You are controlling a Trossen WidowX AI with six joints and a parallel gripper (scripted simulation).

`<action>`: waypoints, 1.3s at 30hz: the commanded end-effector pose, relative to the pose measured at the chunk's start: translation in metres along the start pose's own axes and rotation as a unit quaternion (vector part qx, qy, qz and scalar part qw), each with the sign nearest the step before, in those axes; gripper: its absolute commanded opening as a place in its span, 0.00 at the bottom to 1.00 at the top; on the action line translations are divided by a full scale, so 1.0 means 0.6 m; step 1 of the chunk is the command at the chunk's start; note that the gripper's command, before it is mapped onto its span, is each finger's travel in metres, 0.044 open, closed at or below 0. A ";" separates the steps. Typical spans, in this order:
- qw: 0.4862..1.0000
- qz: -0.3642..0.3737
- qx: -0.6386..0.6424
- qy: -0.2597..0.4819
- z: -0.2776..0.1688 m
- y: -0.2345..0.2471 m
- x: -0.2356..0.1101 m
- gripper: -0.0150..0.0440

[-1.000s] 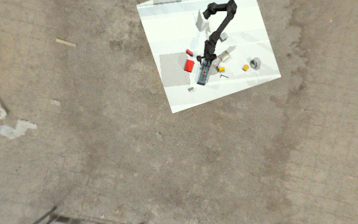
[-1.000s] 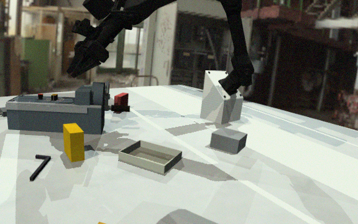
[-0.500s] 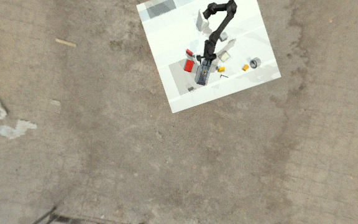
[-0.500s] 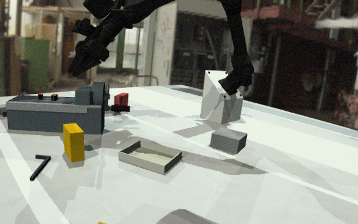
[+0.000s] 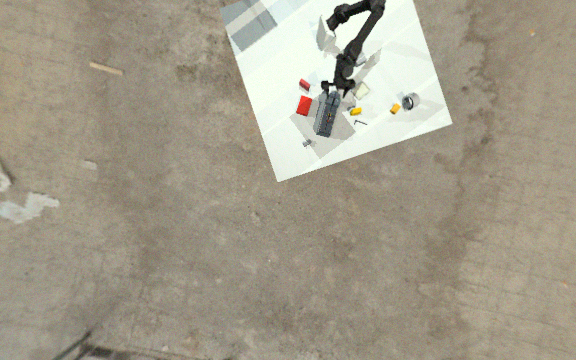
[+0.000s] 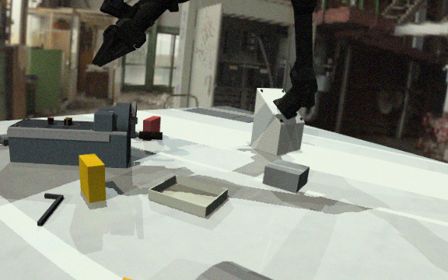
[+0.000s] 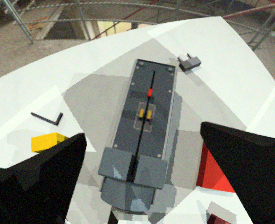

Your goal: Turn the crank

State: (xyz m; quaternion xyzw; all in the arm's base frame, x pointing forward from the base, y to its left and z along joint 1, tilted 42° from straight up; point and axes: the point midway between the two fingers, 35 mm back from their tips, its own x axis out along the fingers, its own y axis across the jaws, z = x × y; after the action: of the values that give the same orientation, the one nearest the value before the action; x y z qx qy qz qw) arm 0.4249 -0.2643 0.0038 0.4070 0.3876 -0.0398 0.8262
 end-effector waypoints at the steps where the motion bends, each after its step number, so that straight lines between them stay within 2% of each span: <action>1: 1.000 -0.019 0.022 0.001 -0.022 0.020 -0.013 1.00; 20: 0.987 -0.102 0.116 -0.038 -0.132 0.091 -0.092 1.00; 24: 0.987 -0.104 0.119 -0.039 -0.136 0.092 -0.094 1.00; 39: 0.987 -0.103 0.120 -0.039 -0.232 0.095 0.021 1.00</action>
State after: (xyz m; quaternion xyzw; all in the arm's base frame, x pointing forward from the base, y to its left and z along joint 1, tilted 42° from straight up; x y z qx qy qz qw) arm 0.3737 -0.1395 -0.0027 0.4563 0.3843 -0.1824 0.7816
